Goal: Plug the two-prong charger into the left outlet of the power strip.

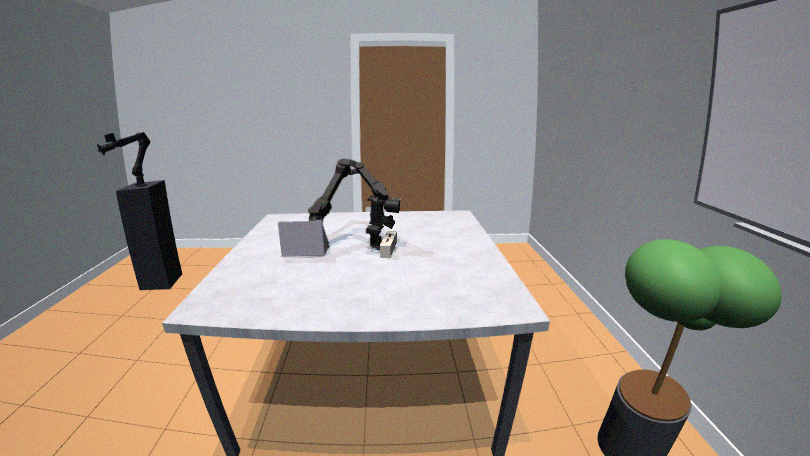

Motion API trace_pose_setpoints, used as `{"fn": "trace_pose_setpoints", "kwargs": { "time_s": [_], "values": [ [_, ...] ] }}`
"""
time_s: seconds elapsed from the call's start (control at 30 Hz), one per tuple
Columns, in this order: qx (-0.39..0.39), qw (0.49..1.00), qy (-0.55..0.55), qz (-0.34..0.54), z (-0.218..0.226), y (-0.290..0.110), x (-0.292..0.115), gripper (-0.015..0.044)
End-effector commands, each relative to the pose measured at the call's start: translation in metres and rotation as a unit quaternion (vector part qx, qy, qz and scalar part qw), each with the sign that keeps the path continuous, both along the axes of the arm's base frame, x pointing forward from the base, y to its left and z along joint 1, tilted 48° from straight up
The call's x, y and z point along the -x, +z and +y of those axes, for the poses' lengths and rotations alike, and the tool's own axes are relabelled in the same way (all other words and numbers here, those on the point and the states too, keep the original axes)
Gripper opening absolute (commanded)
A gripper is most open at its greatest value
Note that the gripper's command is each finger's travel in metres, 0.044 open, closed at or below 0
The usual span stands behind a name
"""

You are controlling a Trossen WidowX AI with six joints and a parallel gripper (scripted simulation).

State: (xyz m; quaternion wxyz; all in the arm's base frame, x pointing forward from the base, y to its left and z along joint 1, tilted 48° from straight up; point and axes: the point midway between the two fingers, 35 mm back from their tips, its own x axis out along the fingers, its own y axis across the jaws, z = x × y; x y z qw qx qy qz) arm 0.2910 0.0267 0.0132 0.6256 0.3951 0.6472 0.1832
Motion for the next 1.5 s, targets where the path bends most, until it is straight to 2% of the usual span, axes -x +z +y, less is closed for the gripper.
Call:
{"fn": "trace_pose_setpoints", "kwargs": {
  "time_s": [0.0,1.47],
  "values": [
    [-0.002,1.000,-0.002,0.002,0.000,0.000,-0.002,0.0000],
    [-0.002,1.000,-0.002,0.001,-0.004,-0.001,-0.013,0.0000]
  ]
}}
